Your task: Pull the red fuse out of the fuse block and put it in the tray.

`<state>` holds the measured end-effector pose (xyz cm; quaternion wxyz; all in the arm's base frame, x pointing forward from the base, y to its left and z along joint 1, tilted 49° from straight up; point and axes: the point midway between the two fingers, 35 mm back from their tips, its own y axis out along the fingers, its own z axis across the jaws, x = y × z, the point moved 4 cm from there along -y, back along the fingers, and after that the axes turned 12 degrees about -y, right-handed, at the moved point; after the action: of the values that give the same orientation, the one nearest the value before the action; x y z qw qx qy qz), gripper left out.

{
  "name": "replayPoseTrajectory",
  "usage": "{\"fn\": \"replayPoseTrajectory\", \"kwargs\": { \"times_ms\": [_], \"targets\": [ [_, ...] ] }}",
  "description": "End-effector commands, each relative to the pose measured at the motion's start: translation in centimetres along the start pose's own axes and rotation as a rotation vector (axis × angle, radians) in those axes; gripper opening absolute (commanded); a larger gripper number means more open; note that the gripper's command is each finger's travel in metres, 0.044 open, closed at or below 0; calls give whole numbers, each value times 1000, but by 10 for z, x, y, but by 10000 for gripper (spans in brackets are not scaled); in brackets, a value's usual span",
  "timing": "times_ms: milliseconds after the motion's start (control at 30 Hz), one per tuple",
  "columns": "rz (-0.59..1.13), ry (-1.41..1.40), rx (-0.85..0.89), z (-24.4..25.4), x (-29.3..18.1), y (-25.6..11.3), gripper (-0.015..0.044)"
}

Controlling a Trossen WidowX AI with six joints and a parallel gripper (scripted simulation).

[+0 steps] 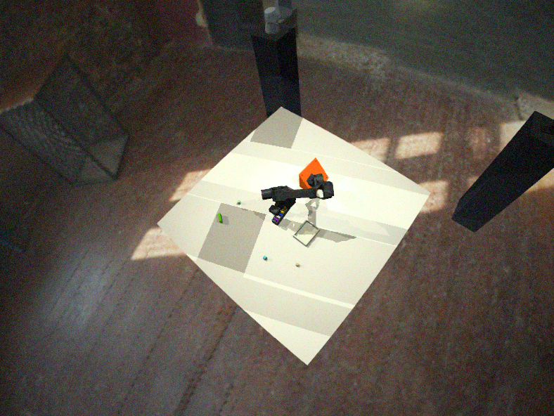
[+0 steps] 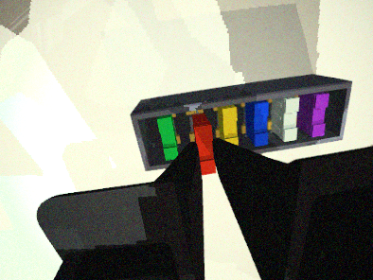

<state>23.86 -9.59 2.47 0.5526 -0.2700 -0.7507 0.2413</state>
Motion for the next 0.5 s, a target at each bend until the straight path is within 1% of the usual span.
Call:
{"fn": "replayPoseTrajectory", "kwargs": {
  "times_ms": [0, 467],
  "targets": [
    [2, -4, 3, 0, 0, -3, 0],
    [1, -4, 2, 0, 0, -9, 0]
  ]
}}
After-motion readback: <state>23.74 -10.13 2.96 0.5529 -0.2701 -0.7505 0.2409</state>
